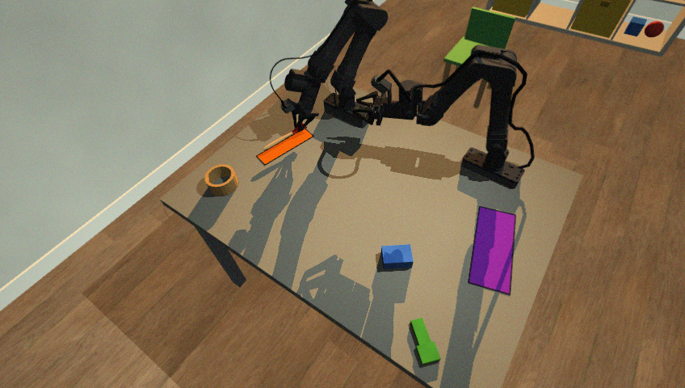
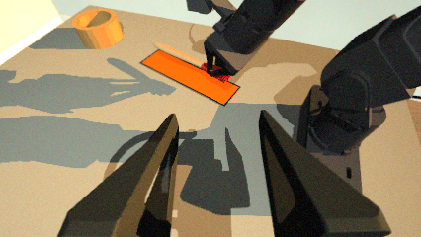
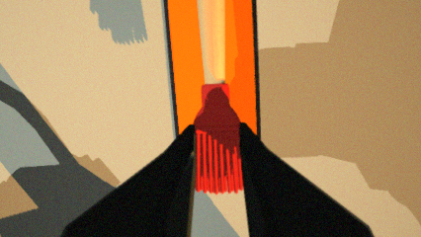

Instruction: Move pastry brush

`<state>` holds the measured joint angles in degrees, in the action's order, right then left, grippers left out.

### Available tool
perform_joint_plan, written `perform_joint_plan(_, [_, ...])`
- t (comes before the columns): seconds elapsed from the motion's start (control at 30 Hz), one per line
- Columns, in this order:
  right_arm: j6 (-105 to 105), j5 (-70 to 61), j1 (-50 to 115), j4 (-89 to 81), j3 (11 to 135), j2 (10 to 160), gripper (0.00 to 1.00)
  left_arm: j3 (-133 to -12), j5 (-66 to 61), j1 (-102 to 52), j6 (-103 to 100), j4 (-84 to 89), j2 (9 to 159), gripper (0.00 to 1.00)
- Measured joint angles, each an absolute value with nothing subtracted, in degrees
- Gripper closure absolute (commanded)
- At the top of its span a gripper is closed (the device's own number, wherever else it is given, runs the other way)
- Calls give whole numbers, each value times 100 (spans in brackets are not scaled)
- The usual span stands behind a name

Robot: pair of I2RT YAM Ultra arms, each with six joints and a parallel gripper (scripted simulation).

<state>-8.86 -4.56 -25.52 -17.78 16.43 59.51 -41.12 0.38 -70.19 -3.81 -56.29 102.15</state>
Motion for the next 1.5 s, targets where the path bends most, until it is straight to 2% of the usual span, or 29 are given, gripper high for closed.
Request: perform_joint_plan(1.5, [-930,-519,-2554,-176,1059,6987,81,-4112,38,-7019,-381,-5629,10215,43])
